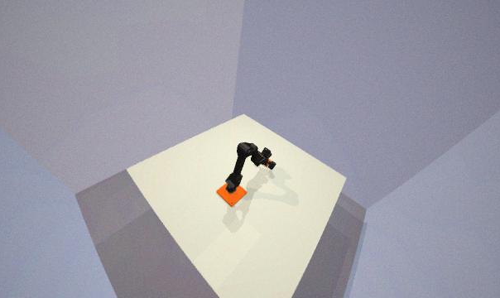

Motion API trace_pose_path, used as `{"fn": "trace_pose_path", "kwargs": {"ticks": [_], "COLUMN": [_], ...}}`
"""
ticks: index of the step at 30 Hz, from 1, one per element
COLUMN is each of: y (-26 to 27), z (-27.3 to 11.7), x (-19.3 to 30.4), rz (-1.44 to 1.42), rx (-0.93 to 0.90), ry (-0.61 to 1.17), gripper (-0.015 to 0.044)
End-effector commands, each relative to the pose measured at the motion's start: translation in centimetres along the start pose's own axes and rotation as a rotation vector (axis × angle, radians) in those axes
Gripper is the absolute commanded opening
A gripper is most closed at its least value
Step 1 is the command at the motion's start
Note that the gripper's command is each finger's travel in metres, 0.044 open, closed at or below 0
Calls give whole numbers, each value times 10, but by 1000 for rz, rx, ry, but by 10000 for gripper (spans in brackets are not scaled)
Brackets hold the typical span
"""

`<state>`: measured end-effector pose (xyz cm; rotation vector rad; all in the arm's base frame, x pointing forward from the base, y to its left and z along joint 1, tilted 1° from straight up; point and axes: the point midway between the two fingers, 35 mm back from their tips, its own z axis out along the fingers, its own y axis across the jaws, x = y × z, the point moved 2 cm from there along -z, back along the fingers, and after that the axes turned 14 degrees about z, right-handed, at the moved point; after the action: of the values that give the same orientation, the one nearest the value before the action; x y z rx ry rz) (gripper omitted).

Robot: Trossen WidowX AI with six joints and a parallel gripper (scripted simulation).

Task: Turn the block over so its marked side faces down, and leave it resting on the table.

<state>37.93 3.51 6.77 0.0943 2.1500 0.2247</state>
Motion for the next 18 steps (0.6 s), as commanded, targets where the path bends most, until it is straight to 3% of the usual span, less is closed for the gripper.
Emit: {"fn": "trace_pose_path", "kwargs": {"ticks": [1, 9, 18], "y": [4, 13, 13], "z": [-7, -59, -61], "x": [-21, -50, -51], "rz": [0, -3, -3], "rx": [36, 106, 108], "ry": [125, 408, 415], "gripper": [440, 440, 440]}}
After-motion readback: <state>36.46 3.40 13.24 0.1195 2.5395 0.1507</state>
